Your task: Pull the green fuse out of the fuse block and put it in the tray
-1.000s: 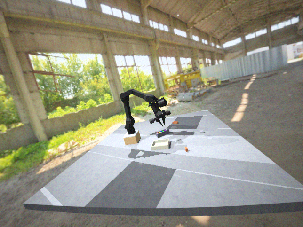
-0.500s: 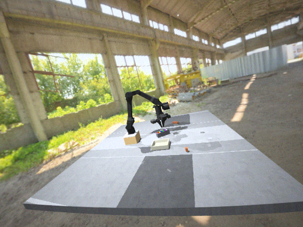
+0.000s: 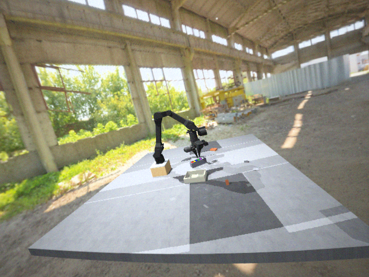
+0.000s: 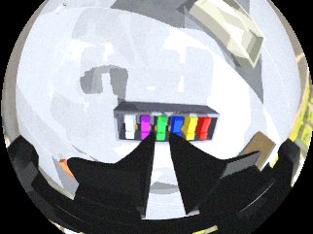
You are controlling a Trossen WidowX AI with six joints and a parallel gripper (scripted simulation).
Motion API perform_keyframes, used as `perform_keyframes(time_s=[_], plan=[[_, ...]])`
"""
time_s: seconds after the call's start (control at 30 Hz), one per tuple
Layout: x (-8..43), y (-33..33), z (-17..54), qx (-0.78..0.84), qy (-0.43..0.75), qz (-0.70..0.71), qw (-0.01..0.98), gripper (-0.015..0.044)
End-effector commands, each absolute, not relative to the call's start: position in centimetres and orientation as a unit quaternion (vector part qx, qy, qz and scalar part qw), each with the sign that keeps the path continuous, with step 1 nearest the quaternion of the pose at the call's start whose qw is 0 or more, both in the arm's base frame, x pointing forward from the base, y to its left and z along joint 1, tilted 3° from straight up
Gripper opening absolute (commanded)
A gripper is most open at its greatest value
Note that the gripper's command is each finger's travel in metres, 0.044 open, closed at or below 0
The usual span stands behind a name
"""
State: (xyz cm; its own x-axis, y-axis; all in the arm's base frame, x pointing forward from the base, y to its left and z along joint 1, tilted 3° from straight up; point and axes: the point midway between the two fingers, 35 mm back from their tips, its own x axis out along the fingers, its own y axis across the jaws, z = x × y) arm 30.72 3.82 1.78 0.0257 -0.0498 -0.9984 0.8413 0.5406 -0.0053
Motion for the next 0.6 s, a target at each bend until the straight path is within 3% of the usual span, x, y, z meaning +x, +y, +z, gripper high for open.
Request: perform_keyframes(time_s=[0.0, 0.57], plan=[[30.5, 3.8, 1.2, 0.326, 0.604, -0.353, 0.635, 0.0066], [30.4, 4.0, 0.0, 0.326, 0.604, -0.353, 0.635, 0.0066]])
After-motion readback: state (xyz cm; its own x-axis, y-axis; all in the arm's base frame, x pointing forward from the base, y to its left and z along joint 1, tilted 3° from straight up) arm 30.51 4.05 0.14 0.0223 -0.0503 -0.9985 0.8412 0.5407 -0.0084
